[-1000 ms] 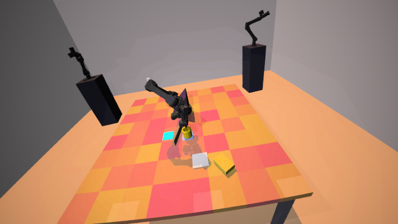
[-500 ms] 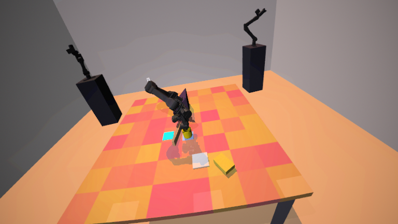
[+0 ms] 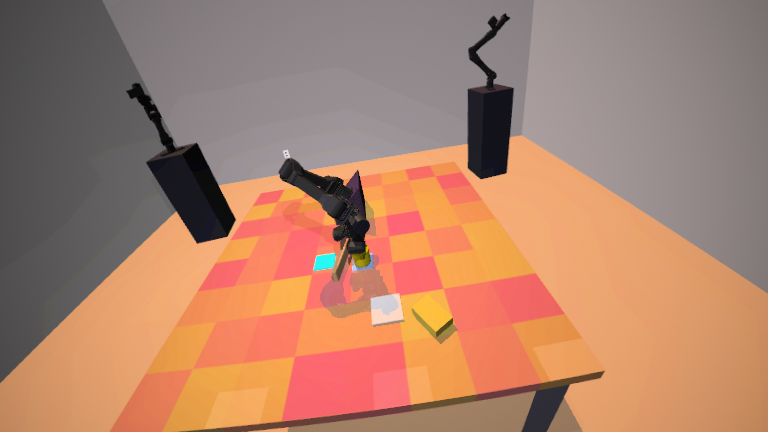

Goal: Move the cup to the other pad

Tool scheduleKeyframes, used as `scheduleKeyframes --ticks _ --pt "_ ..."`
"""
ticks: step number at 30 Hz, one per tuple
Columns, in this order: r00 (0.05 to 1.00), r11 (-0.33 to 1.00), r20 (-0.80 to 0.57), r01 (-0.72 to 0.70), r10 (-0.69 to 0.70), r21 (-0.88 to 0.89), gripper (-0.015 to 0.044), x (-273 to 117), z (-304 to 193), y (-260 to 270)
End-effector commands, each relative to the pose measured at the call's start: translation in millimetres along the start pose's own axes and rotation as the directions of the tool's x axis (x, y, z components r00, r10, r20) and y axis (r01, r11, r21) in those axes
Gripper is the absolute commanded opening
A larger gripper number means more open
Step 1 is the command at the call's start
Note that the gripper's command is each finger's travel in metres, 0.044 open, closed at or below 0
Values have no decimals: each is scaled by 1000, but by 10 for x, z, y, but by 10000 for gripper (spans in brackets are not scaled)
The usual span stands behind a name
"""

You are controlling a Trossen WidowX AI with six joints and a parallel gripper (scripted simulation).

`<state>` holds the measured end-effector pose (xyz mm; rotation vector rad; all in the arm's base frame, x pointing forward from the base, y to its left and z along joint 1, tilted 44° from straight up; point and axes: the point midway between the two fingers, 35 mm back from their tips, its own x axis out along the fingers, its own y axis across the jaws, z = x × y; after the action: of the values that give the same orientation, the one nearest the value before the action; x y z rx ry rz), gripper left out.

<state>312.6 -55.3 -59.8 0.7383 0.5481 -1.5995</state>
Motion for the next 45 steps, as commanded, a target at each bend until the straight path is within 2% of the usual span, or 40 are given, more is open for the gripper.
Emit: scheduleKeyframes --ticks 1,5,29,45 --pt "1000 1000 6 6 -6 -10 167 50 5 -33" --pt "1000 1000 6 6 -6 -10 167 50 5 -33" --pt "1000 1000 2 4 -4 -2 0 33 1 -15" --pt "1000 1000 0 6 -6 -8 0 -504 -25 -2"
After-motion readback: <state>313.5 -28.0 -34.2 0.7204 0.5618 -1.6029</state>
